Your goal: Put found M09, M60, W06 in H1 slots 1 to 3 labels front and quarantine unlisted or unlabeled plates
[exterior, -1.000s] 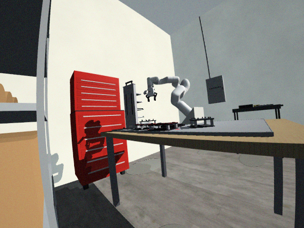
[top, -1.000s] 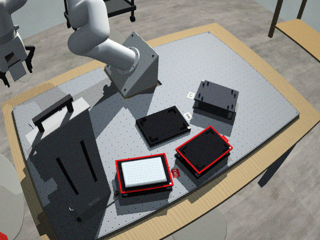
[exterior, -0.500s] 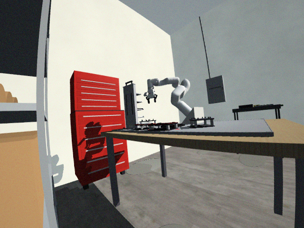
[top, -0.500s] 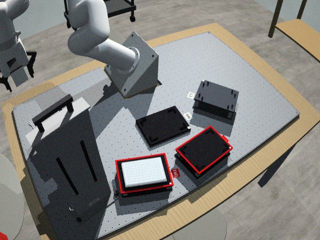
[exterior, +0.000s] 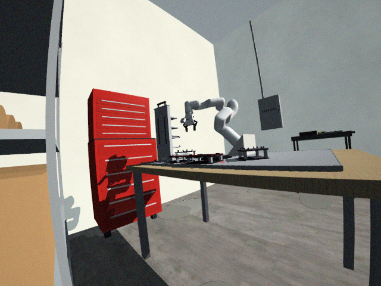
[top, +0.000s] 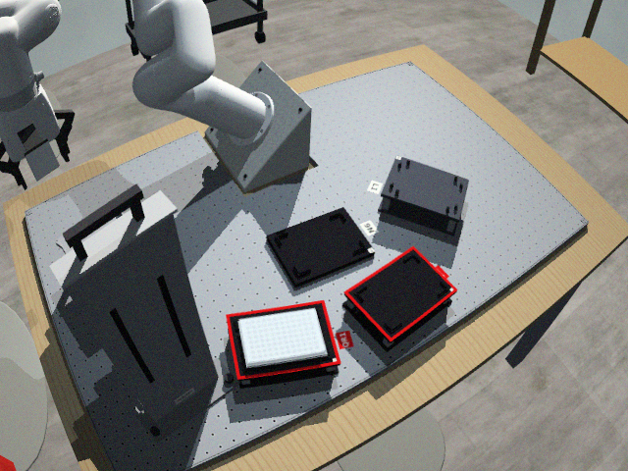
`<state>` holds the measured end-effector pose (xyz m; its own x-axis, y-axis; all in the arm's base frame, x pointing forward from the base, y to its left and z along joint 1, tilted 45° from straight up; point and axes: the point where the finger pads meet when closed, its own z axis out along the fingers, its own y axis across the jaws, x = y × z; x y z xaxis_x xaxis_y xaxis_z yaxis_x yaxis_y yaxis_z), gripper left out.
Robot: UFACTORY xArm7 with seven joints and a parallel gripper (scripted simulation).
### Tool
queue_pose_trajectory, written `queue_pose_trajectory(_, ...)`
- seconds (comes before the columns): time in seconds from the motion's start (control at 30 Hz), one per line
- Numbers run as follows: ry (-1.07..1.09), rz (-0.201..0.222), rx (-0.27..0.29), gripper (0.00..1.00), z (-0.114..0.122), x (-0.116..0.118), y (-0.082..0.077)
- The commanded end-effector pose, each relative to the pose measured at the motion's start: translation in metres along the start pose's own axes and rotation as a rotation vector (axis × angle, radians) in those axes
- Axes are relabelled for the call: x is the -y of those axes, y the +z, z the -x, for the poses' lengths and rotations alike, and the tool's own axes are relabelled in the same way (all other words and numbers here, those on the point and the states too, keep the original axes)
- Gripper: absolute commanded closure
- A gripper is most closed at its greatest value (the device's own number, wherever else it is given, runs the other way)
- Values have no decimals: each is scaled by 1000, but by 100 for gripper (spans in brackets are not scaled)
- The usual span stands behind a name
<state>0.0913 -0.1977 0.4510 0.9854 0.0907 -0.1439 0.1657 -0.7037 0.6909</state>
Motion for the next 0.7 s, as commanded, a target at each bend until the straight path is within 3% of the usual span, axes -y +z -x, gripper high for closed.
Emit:
queue_pose_trajectory(0.0,1,3,-1,0,0,-1,6)
queue_pose_trajectory(0.67,1,3,-1,0,0,-1,36)
